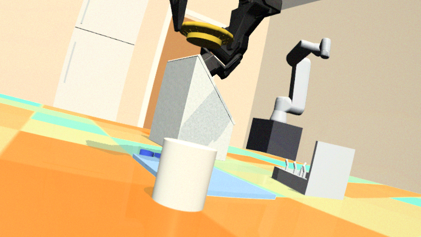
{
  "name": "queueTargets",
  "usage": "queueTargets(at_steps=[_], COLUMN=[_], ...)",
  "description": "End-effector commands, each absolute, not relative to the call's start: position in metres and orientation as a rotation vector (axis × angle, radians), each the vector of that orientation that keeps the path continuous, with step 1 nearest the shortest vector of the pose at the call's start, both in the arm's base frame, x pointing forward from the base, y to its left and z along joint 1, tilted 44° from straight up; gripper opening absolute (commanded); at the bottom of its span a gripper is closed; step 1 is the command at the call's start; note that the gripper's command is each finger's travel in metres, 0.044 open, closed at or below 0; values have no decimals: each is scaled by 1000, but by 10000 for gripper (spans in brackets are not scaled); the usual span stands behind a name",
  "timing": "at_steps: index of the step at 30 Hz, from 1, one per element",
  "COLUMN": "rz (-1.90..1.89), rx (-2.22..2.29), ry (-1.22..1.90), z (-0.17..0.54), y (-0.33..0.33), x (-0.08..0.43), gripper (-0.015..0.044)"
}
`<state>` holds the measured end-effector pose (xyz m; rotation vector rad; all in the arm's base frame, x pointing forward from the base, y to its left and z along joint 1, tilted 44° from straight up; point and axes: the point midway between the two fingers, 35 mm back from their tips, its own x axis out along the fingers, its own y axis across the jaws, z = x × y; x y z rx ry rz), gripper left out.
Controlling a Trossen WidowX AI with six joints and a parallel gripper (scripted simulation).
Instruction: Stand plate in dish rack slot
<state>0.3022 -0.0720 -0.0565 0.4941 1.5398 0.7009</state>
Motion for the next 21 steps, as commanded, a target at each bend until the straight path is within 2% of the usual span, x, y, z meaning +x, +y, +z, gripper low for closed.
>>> queueTargets(at_steps=[1, 21], rz=[705, 177], rx=[478, 921], ry=[1536, 1743], z=[-49, 30], y=[-78, -12], x=[303, 294], gripper=[0, 0])
